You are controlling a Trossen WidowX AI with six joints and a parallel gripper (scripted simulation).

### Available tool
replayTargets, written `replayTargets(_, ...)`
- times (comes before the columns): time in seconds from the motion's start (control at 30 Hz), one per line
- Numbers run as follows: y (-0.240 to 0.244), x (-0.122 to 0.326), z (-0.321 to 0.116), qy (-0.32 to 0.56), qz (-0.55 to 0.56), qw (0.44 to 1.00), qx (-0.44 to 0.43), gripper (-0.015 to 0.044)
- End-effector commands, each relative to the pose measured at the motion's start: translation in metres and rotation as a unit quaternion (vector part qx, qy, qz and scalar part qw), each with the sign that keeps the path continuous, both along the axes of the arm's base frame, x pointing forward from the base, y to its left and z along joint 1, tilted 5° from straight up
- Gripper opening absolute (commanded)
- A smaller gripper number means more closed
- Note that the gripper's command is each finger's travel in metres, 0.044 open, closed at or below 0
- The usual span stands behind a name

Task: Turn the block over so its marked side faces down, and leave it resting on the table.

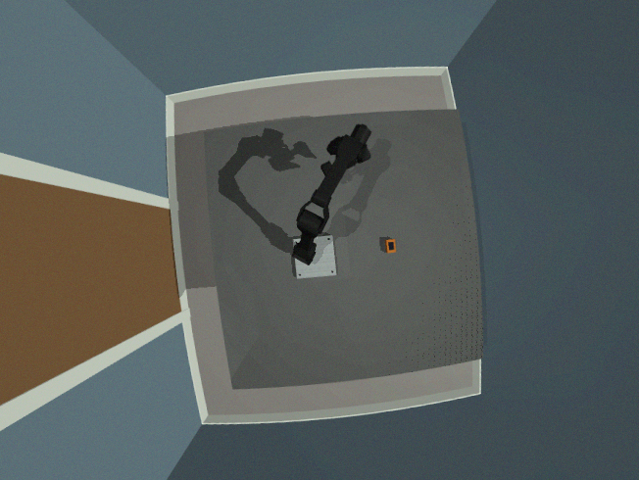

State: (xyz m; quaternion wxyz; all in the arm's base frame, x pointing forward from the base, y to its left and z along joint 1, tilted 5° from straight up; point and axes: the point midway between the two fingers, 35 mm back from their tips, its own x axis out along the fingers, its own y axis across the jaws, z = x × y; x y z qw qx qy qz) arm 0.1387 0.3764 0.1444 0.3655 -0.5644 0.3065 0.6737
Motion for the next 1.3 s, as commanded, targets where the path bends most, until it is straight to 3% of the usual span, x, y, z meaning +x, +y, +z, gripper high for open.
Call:
replayTargets(0.0, -0.028, 0.06, -0.009, 0.003, -0.157, 0.987, -0.021, 0.044)
replayTargets(0.27, -0.126, 0.175, -0.031, 0.018, -0.49, 0.869, -0.061, 0.044)
replayTargets(0.47, -0.227, 0.231, -0.05, 0.031, -0.7, 0.708, -0.087, 0.044)
replayTargets(0.63, -0.306, 0.252, -0.063, 0.04, -0.821, 0.56, -0.102, 0.044)
replayTargets(1.27, -0.31, 0.254, -0.114, 0.04, -0.825, 0.554, -0.102, 0.044)
